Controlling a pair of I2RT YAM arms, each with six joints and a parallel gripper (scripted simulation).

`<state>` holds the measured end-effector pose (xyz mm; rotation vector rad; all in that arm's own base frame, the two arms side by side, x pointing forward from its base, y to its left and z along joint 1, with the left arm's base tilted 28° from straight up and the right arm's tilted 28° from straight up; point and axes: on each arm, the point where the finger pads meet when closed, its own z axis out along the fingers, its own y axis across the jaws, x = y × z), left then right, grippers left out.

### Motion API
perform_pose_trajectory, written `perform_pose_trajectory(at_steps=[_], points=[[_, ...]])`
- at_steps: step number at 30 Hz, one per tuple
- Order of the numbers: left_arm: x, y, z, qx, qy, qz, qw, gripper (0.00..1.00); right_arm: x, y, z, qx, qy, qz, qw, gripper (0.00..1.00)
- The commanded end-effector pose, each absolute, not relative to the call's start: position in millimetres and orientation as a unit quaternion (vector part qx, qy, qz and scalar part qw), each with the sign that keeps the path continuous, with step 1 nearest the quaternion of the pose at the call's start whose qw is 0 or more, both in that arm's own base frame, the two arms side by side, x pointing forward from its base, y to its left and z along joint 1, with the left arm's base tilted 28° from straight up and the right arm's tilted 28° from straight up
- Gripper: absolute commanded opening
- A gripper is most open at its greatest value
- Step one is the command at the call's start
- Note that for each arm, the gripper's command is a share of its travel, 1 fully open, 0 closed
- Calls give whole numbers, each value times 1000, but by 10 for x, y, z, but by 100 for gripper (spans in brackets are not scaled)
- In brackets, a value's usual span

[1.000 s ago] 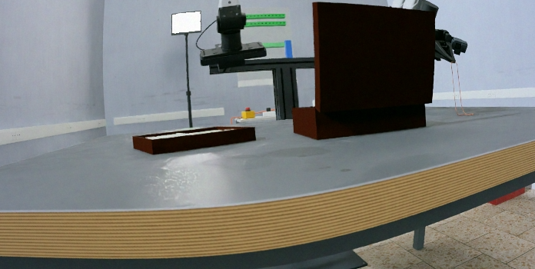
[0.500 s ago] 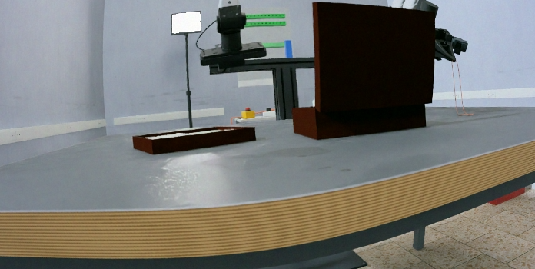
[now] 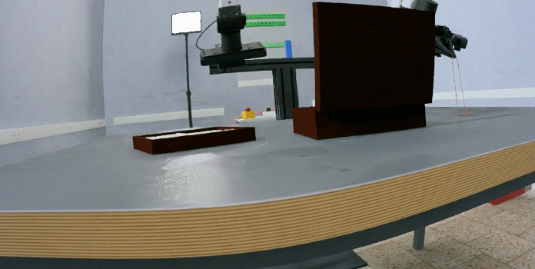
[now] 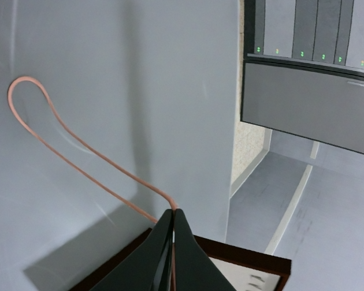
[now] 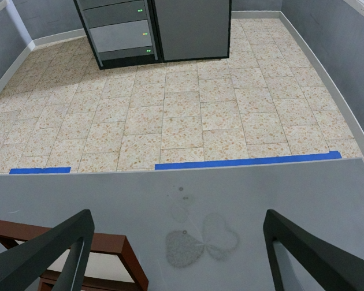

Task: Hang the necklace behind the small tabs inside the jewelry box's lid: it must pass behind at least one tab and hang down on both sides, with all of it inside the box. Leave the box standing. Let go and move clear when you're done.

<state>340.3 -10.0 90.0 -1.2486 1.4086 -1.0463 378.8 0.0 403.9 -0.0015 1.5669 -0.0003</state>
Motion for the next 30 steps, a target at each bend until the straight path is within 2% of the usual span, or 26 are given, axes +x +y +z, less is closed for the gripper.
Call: perform_pose_trajectory(at_steps=[1, 30], points=[[3405, -117, 906, -521, 582, -417, 465, 3, 3704, 43, 4248, -2, 687, 4, 727, 100], [3077, -169, 1594, -505, 562, -440, 486, 3, 3704, 43, 4248, -2, 687, 4, 727, 100]])
